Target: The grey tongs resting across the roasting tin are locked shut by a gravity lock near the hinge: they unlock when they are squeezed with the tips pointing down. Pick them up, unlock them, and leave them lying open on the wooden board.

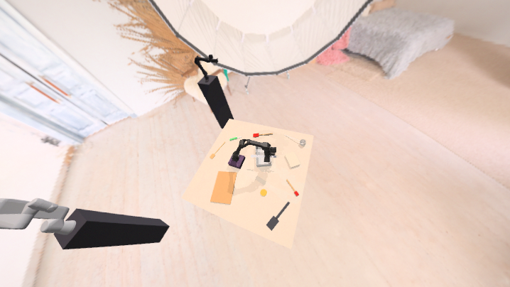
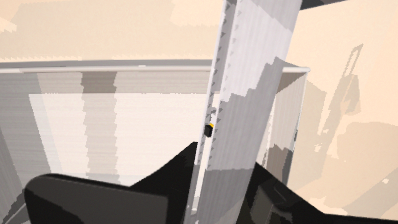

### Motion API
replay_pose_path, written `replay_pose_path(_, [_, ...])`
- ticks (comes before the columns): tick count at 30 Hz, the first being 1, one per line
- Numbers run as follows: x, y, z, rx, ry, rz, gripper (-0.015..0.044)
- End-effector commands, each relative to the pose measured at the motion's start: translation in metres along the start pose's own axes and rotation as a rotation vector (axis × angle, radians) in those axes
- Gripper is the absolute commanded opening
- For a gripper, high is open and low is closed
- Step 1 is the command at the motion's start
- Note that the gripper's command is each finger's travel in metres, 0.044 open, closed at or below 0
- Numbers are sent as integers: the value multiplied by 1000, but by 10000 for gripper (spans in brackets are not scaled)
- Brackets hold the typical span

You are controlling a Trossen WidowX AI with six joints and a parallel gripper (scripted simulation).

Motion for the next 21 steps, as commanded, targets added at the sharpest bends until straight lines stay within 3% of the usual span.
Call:
replay_pose_path(1, [1,-2,-27,-58,0,-1,-150])
replay_pose_path(21, [3,-39,-152,-336,-14,7,-150])
Point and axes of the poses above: the point midway between the two fingers, 35 mm back from their tips, its own x axis back along the fingers, its own z axis across the jaws, y = z × x, the point moved 6 cm from there along x, back along the fingers, and after that the axes turned 1 degree about x, right-handed, at the moved point
